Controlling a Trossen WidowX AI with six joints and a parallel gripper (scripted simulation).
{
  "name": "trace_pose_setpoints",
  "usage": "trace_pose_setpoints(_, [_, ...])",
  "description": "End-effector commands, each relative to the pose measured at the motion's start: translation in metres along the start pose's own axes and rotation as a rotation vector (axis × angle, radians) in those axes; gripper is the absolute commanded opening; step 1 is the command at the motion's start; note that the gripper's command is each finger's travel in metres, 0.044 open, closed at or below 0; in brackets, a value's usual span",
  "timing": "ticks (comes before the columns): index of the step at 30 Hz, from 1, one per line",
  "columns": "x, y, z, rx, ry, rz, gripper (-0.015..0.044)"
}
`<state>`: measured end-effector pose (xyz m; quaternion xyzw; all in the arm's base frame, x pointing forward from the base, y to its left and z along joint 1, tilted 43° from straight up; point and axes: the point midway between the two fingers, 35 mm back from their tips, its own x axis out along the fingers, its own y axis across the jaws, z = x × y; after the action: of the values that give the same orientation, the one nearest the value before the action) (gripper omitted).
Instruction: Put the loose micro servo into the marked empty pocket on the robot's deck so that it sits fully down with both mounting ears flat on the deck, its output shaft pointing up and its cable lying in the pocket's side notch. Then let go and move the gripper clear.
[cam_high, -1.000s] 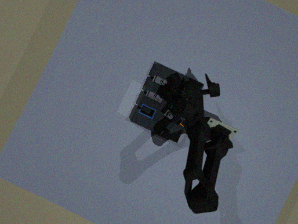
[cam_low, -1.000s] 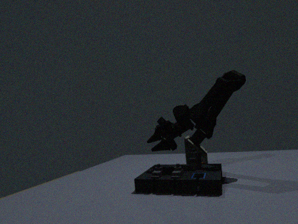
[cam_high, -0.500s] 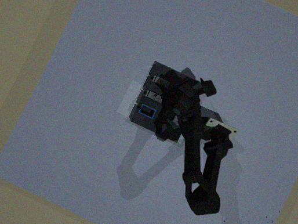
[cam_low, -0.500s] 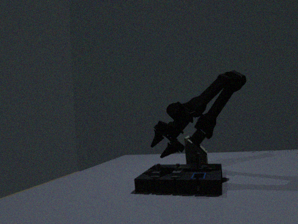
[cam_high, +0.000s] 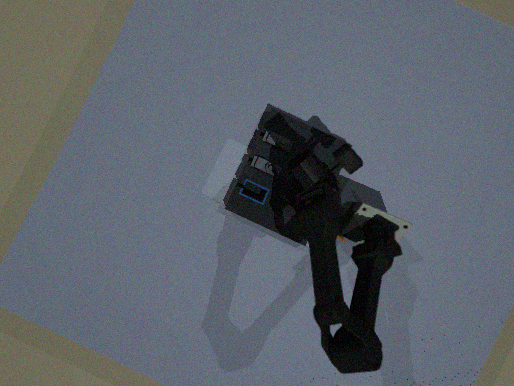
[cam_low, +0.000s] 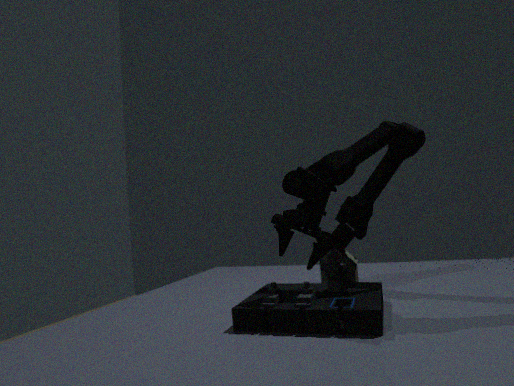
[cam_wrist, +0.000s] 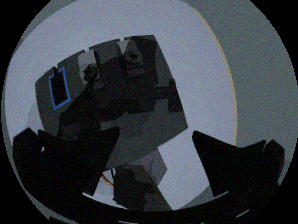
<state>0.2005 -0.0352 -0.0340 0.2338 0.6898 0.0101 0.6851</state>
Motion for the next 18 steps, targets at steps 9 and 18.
trace_pose_setpoints(9, [-0.037,0.031,-0.003,-0.092,0.07,0.169,0.044])
trace_pose_setpoints(18, [-0.05,0.05,-0.015,-0.138,0.142,0.26,0.044])
